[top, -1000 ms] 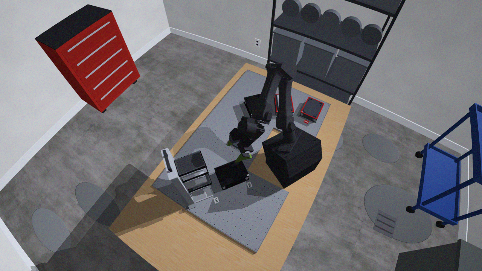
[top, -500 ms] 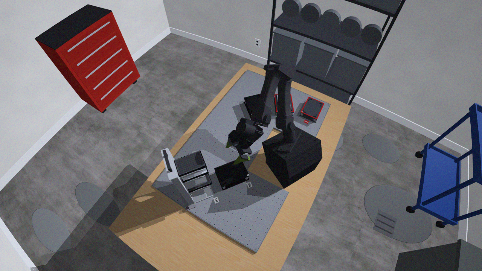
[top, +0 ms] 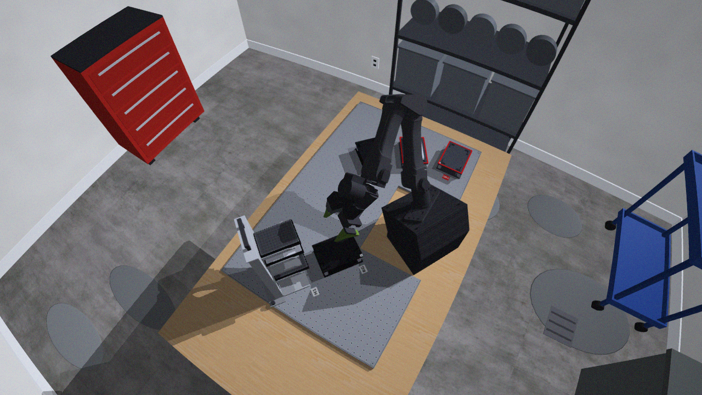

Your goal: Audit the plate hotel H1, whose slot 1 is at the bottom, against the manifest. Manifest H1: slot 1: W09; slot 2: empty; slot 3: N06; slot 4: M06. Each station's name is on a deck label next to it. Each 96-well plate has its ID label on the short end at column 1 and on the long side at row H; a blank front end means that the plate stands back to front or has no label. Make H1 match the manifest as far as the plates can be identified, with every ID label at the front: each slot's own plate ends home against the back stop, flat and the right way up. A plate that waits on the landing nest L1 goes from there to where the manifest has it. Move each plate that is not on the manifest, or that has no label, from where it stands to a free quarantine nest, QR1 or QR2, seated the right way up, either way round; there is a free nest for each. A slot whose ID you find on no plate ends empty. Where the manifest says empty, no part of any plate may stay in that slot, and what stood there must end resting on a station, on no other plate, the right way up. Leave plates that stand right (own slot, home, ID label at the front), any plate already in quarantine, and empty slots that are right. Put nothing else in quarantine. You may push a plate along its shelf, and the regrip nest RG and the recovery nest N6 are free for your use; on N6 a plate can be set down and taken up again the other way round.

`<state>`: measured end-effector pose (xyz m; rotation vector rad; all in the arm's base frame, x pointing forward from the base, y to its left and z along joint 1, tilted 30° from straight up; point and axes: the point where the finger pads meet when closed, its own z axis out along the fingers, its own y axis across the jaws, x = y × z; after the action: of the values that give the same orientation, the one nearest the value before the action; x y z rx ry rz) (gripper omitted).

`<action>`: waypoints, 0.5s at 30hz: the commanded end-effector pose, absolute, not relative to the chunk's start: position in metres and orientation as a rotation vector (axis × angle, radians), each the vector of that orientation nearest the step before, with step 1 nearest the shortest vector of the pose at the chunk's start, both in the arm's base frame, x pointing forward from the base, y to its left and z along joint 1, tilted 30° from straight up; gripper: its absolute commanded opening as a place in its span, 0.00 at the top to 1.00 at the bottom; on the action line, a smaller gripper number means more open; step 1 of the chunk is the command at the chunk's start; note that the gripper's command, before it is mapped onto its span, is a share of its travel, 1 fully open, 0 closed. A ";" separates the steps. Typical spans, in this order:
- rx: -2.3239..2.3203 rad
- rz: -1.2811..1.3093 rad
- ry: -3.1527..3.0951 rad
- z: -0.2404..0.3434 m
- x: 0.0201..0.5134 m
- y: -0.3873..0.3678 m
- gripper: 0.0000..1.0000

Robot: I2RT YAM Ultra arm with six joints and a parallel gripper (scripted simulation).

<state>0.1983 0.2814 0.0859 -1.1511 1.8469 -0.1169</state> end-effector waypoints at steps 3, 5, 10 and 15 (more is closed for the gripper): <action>-1.150 -0.094 1.836 0.092 0.205 0.297 0.00; -1.150 -0.094 1.836 0.092 0.205 0.298 0.00; -1.146 -0.094 1.836 0.093 0.210 0.302 0.00; -1.148 -0.097 1.837 0.093 0.214 0.307 0.00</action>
<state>0.2086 0.2951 0.0867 -1.1541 1.8463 -0.1173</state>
